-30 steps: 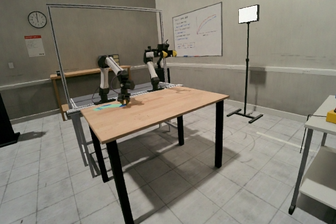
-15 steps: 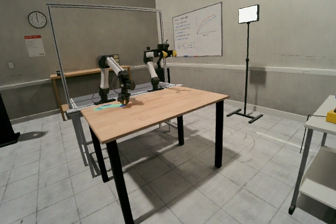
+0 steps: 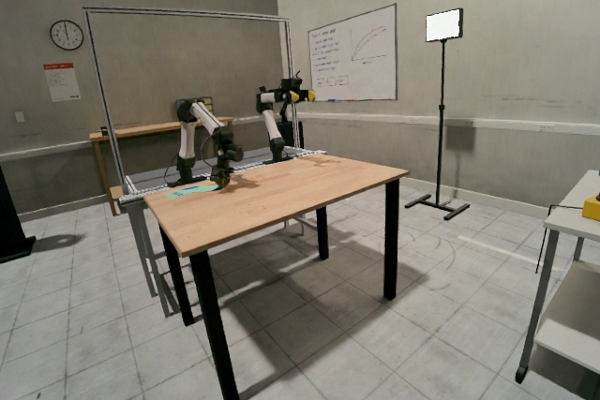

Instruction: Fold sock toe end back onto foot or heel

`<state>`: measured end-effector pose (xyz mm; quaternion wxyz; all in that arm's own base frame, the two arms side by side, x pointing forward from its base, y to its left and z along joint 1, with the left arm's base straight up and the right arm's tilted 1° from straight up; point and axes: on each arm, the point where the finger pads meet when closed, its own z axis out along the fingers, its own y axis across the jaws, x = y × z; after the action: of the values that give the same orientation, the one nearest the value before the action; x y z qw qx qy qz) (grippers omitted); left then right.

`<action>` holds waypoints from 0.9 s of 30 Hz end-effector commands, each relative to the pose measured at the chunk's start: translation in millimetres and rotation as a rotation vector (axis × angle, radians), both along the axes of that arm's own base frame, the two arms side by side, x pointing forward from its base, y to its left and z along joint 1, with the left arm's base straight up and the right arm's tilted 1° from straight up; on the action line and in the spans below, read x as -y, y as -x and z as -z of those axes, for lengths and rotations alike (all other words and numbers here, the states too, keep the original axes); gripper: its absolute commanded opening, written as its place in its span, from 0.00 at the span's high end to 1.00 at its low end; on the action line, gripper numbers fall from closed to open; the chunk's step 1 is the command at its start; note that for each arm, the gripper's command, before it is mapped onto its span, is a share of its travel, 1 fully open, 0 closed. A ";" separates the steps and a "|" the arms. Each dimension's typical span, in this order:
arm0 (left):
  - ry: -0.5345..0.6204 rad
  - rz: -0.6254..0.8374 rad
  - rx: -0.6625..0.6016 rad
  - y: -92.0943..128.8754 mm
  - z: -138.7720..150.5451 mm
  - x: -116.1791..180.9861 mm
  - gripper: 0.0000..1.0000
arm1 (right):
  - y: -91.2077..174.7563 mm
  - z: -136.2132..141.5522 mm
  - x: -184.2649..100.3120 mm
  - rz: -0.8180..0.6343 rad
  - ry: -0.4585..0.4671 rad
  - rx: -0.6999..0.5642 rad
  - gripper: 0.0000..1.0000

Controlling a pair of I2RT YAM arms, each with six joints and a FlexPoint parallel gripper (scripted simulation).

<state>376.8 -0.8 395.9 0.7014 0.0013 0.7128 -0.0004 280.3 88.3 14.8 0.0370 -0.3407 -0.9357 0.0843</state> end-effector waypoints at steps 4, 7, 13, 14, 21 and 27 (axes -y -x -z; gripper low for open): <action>0.001 -0.002 0.016 1.4 -6.2 -0.8 0.00 | 26.8 25.7 24.3 0.008 0.075 -0.122 0.93; 0.001 -0.002 0.016 1.4 -6.2 -0.8 0.00 | 30.0 25.0 25.1 0.009 0.081 -0.132 0.95; 0.001 -0.002 0.016 1.4 -6.2 -0.8 0.00 | 30.2 24.9 25.2 0.016 0.082 -0.131 0.95; 0.001 -0.002 0.016 1.4 -6.2 -0.8 0.00 | 30.2 24.9 25.2 0.016 0.082 -0.131 0.95; 0.001 -0.002 0.016 1.4 -6.2 -0.8 0.00 | 25.9 14.7 21.7 0.006 0.076 -0.125 0.95; 0.001 -0.002 0.016 1.4 -6.2 -0.8 0.00 | 10.9 -3.8 15.4 0.028 0.067 -0.088 0.95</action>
<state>376.8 -0.8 395.9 0.7014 0.0013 0.7128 -0.0004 270.5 80.3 16.7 0.0545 -0.3407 -0.9321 0.1098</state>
